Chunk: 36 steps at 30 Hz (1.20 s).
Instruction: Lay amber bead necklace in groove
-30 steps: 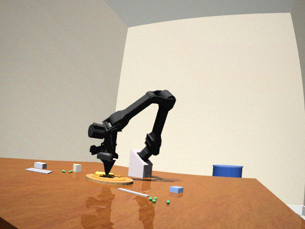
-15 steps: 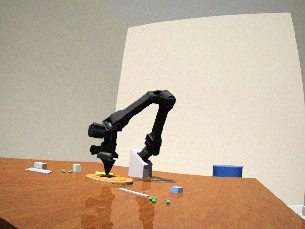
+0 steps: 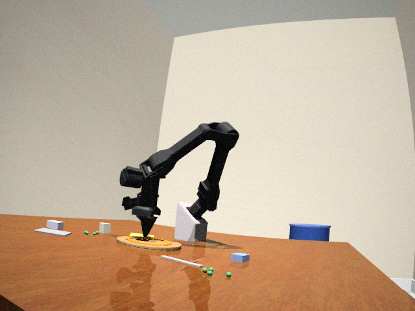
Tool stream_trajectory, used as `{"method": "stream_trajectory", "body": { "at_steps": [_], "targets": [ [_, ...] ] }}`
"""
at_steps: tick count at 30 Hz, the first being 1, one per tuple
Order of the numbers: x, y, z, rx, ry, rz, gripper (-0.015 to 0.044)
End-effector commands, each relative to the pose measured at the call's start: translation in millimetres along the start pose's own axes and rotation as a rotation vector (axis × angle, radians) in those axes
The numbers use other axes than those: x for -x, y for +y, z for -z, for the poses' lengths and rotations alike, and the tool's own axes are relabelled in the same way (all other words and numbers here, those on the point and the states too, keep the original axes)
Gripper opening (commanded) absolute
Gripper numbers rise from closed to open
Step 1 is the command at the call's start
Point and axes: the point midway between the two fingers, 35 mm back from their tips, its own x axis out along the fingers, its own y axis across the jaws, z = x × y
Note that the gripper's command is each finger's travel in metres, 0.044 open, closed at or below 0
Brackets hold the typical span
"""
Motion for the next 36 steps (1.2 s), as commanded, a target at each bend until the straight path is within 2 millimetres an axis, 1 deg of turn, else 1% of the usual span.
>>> {"method": "stream_trajectory", "body": {
  "at_steps": [1, 2, 14, 17, 18, 22, 36],
  "targets": [
    [-4.1, -1.0, 1.4, -0.005, 0.007, -0.001, 0.0000],
    [-0.8, -0.2, 0.1, 0.000, 0.001, 0.001, 0.0026],
    [-0.3, -0.3, 0.2, 0.000, 0.001, 0.000, 0.0341],
    [5.1, -1.0, 1.2, -0.004, 0.006, -0.001, 0.0420],
    [1.5, -0.7, 0.7, -0.005, 0.004, 0.000, 0.0440],
    [5.6, -0.8, 0.7, -0.005, 0.006, -0.001, 0.0440],
    [5.6, -0.8, 0.7, -0.005, 0.006, -0.001, 0.0440]
  ]
}}
